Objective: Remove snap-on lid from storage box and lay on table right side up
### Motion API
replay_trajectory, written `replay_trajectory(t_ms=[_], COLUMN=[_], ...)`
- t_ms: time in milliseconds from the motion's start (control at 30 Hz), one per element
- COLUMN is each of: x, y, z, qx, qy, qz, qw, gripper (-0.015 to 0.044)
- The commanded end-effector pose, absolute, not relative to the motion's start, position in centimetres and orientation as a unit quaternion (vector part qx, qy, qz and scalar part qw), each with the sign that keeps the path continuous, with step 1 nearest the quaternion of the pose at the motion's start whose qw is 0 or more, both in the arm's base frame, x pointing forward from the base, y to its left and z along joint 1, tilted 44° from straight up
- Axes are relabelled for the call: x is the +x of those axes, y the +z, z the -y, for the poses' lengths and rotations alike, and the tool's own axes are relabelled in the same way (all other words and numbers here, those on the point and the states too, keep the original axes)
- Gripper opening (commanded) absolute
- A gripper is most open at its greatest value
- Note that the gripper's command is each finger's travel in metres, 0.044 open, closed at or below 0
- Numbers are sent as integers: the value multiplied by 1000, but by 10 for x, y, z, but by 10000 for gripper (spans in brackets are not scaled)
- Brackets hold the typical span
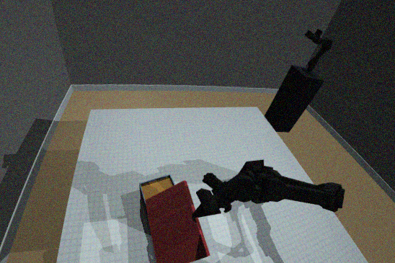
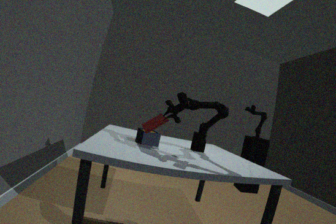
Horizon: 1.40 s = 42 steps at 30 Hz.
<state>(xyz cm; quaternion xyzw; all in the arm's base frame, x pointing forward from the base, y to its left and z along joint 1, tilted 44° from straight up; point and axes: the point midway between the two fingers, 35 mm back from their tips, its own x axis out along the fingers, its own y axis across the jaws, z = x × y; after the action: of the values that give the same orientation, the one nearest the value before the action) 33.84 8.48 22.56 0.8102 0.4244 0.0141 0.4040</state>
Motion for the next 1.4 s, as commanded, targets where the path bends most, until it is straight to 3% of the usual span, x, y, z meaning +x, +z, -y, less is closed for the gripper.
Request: replay_trajectory(t_ms=[0, 1367], x=[335, 295], y=[234, 287], z=[-88, -137], qx=[812, 812], qy=[15, 16], qz=[-419, -419], qw=[406, 405], gripper=[0, 0])
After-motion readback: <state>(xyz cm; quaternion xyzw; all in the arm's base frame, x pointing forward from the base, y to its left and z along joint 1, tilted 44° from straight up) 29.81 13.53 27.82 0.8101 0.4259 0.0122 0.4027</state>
